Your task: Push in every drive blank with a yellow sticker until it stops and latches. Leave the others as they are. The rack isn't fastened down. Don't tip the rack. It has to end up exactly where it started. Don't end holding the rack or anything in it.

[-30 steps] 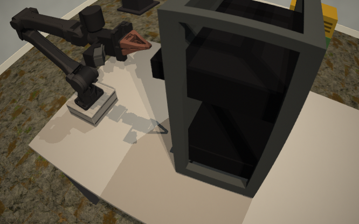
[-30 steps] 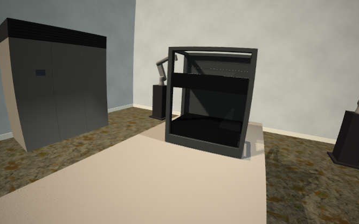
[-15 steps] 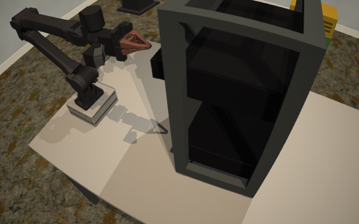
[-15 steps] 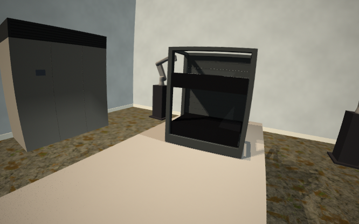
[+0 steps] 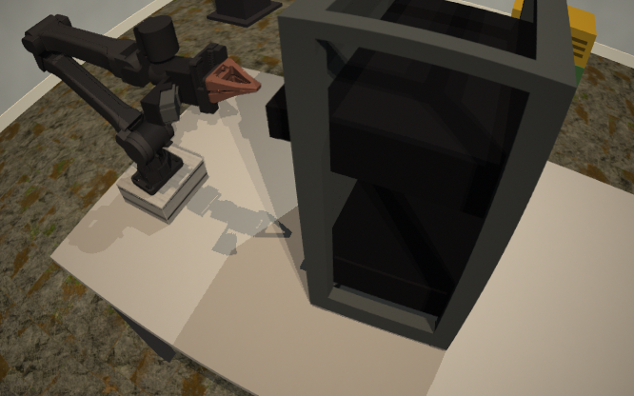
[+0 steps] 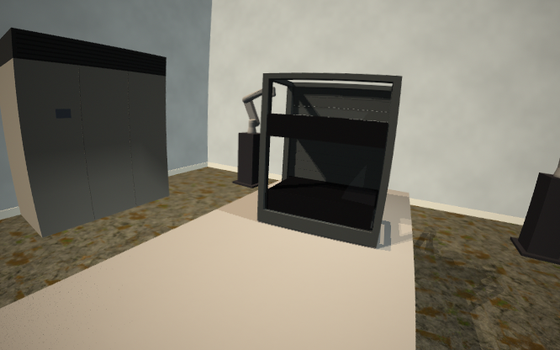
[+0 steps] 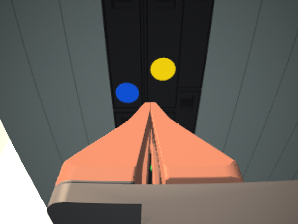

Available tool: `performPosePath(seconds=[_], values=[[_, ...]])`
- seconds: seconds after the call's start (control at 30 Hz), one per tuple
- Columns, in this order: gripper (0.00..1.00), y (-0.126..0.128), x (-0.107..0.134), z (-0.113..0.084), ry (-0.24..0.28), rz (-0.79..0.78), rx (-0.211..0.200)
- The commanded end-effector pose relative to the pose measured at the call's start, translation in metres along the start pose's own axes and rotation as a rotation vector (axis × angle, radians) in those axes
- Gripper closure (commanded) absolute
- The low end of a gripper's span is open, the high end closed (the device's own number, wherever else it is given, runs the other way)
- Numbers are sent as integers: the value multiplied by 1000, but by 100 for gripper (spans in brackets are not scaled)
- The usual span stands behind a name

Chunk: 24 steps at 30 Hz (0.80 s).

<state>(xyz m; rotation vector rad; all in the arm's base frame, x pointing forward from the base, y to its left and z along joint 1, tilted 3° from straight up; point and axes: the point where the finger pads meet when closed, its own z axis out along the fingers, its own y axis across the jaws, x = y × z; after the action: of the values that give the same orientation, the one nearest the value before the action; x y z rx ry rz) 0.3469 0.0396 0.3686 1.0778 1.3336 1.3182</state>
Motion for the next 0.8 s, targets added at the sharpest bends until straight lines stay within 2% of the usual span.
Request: performPosePath(seconds=[0.0, 0.13, 0.17, 0.2, 0.23, 0.43, 0.5, 0.63, 0.77], values=[[100, -5, -16, -14, -23, 12, 0], [100, -6, -19, -19, -23, 8, -3], [100, 28, -21, -15, -24, -1, -47], [100, 36, -21, -13, -24, -8, -80], [100, 37, -15, -9, -6, -7, -81], [100, 36, -16, 29, -9, -8, -80], [100, 36, -16, 29, -9, -8, -80], [100, 35, -16, 50, -9, -8, -79], [100, 35, -16, 53, -9, -8, -79]])
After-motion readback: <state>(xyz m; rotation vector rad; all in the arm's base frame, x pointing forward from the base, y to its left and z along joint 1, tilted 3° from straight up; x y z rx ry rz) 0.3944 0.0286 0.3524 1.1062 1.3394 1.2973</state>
